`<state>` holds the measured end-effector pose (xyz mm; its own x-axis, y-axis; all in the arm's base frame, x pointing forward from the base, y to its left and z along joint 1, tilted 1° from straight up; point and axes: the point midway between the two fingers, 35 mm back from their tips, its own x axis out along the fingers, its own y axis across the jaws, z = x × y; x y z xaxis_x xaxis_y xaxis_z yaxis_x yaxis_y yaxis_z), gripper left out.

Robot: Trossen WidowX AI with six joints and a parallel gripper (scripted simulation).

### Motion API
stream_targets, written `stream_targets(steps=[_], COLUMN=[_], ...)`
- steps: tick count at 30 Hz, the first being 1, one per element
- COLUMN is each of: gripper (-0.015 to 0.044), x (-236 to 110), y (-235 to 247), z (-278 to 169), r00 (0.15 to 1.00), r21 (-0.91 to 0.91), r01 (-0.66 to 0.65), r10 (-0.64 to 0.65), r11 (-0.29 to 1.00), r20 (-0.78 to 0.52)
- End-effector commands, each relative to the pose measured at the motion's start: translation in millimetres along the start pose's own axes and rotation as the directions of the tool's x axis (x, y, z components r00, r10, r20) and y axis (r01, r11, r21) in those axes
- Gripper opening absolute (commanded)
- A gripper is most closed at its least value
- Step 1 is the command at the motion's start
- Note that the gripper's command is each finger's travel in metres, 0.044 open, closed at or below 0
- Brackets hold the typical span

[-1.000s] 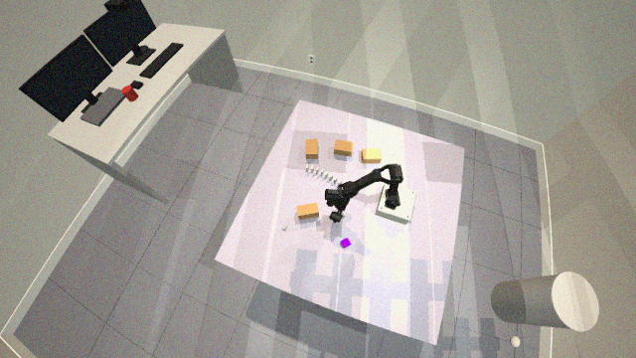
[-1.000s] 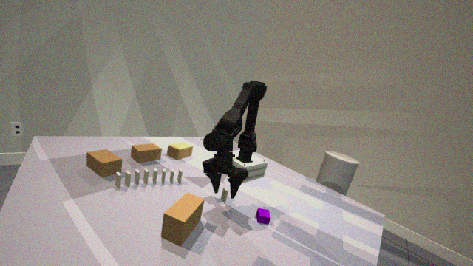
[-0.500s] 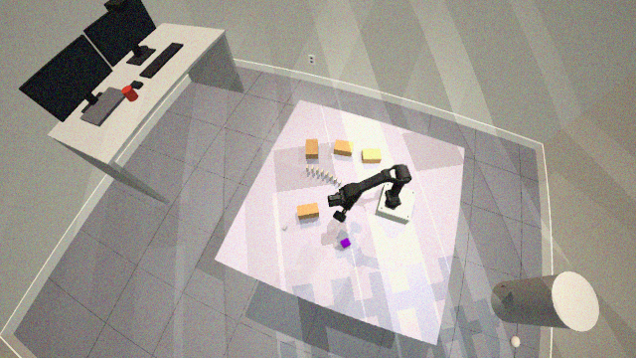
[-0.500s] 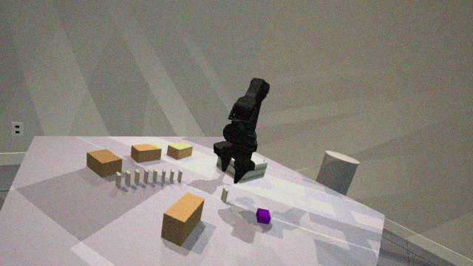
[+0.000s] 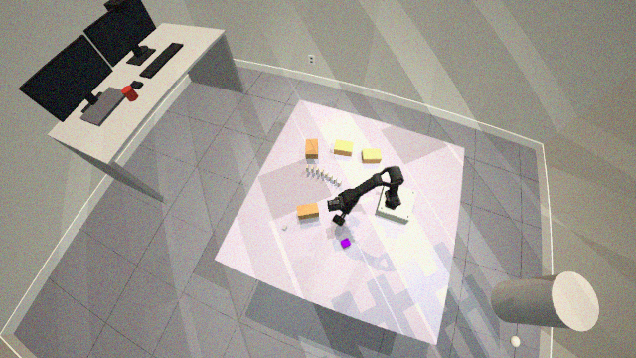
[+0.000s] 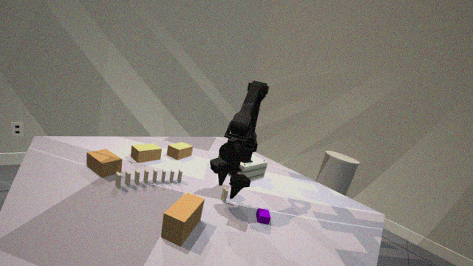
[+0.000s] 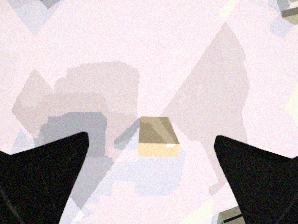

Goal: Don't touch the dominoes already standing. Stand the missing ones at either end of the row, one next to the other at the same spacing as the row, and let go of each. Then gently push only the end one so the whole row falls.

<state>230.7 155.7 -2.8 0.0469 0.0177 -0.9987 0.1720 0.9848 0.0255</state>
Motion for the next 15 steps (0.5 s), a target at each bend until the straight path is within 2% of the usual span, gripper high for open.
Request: stream_targets(steps=[1, 7, 15], gripper=[0.0440, 0.0440, 0.0230], x=[8.5, 16.0, 16.0], y=[-2.5, -2.9, -2.9], z=[-1.3, -1.6, -1.6], r00=[1.000, 1.000, 1.000], r21=[0.004, 0.004, 0.004], r01=[0.010, 0.010, 0.010], r10=[-0.010, -0.010, -0.010], r11=[1.000, 1.000, 1.000], r20=[-0.002, -0.002, -0.002])
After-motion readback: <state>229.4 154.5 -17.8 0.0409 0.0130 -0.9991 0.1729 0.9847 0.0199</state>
